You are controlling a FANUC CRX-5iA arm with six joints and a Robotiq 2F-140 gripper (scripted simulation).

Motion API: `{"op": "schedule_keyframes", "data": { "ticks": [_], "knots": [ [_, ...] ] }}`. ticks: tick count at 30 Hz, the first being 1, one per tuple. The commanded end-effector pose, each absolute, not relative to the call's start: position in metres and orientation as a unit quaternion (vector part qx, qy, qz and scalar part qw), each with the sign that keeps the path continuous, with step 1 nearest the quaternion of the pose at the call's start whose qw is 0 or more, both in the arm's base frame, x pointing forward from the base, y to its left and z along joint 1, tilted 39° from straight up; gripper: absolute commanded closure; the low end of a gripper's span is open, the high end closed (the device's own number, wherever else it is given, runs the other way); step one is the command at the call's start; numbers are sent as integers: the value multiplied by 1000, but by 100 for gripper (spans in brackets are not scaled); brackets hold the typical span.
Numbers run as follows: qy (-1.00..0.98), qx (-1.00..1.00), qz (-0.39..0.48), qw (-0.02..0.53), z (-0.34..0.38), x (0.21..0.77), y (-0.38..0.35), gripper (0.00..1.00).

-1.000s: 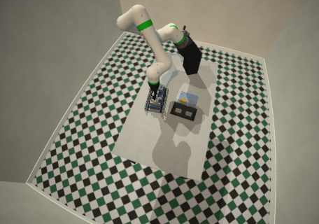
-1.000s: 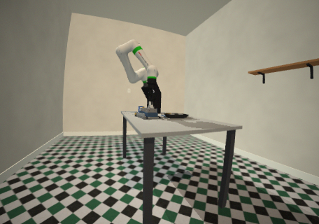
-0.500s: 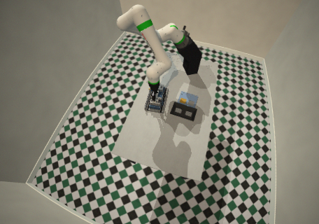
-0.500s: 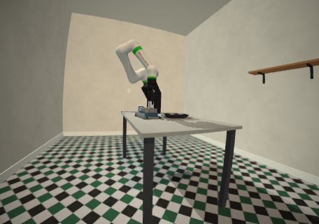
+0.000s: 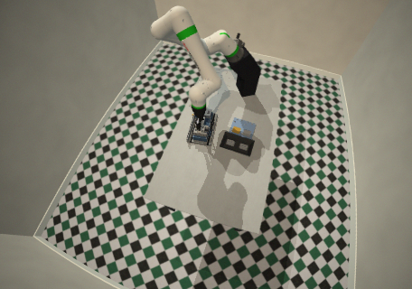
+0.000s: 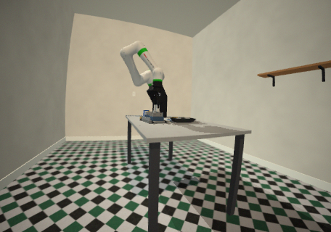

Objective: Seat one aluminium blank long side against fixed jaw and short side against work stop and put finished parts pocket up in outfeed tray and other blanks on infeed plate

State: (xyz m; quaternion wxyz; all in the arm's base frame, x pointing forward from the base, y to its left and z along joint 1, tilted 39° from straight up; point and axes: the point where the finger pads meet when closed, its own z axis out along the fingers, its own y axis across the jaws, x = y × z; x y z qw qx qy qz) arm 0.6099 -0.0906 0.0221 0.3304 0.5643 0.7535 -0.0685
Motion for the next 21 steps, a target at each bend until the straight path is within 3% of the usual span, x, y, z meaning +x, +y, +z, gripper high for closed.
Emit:
{"op": "schedule_keyframes", "data": {
  "ticks": [1, 21],
  "knots": [
    [753, 564, -68, 331, 22, 610, -90, 60],
    [753, 564, -68, 331, 31, 605, -85, 60]
  ]
}}
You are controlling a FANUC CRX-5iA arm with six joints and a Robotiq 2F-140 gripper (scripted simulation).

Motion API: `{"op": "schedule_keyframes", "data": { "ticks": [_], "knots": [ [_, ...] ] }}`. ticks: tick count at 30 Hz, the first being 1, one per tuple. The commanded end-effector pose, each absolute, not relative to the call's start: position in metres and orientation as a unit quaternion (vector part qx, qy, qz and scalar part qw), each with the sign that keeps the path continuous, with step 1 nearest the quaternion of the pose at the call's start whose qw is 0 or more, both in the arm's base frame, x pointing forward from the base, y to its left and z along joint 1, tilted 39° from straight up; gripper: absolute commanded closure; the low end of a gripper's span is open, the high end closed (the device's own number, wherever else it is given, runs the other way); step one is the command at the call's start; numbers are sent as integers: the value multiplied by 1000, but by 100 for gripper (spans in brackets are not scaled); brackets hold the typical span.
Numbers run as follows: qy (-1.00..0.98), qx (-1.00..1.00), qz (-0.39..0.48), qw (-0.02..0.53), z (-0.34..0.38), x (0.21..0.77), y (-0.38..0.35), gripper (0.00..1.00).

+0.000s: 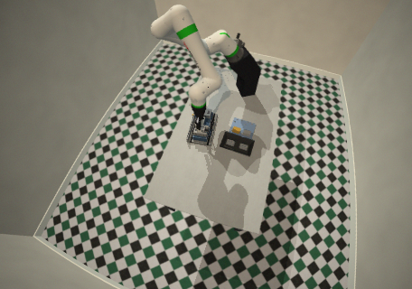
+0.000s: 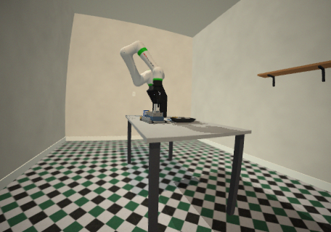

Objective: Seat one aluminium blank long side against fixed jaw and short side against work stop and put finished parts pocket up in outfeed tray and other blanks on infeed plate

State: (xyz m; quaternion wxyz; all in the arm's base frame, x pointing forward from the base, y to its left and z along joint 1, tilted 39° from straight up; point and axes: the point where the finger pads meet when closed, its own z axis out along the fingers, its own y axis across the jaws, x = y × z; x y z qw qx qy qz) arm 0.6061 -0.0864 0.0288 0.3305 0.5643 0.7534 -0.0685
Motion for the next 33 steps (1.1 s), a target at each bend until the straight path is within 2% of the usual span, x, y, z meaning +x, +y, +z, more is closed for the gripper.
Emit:
{"op": "schedule_keyframes", "data": {
  "ticks": [1, 33],
  "knots": [
    [753, 564, -68, 331, 32, 605, -84, 60],
    [753, 564, -68, 331, 83, 577, -53, 60]
  ]
}}
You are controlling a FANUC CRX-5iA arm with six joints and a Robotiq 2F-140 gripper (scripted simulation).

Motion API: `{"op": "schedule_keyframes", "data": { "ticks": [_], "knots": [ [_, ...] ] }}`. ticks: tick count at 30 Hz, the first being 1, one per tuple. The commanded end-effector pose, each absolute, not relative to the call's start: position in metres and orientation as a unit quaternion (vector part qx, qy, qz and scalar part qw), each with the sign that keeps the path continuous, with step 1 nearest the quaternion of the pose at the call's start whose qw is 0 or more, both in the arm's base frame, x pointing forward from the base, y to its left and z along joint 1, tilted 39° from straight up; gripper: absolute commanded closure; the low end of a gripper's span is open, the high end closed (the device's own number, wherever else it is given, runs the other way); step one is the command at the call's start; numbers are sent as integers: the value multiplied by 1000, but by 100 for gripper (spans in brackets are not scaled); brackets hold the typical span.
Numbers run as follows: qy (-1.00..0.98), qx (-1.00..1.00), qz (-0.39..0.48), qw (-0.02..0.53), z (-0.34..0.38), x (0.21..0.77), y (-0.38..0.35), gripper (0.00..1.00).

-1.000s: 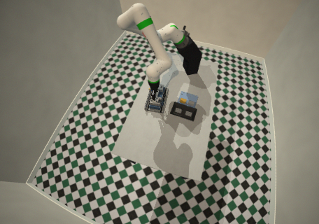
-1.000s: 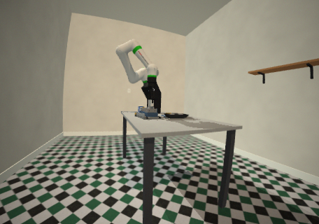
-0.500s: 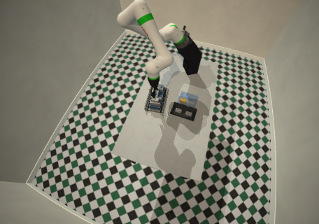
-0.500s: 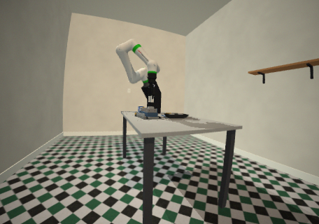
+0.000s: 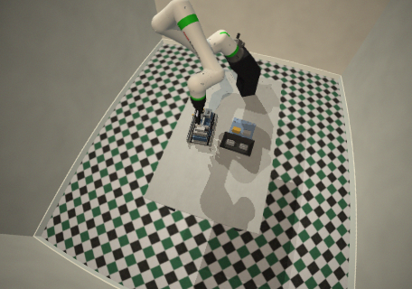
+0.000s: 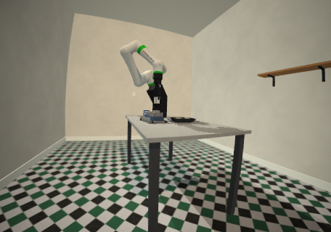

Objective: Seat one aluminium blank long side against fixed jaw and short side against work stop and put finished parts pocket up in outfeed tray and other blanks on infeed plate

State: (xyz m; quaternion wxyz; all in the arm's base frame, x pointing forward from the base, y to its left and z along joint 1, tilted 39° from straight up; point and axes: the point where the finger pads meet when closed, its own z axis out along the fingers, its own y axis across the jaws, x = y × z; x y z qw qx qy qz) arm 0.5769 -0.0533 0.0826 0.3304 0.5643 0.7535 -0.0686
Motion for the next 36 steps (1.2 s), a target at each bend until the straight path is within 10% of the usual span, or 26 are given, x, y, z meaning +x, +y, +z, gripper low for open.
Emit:
{"op": "schedule_keyframes", "data": {
  "ticks": [1, 3, 4, 36],
  "knots": [
    [753, 564, -68, 331, 83, 577, -53, 60],
    [753, 564, -68, 331, 83, 577, -53, 60],
    [753, 564, -68, 331, 83, 577, -53, 100],
    [753, 564, -68, 331, 83, 577, -53, 100]
  ]
}}
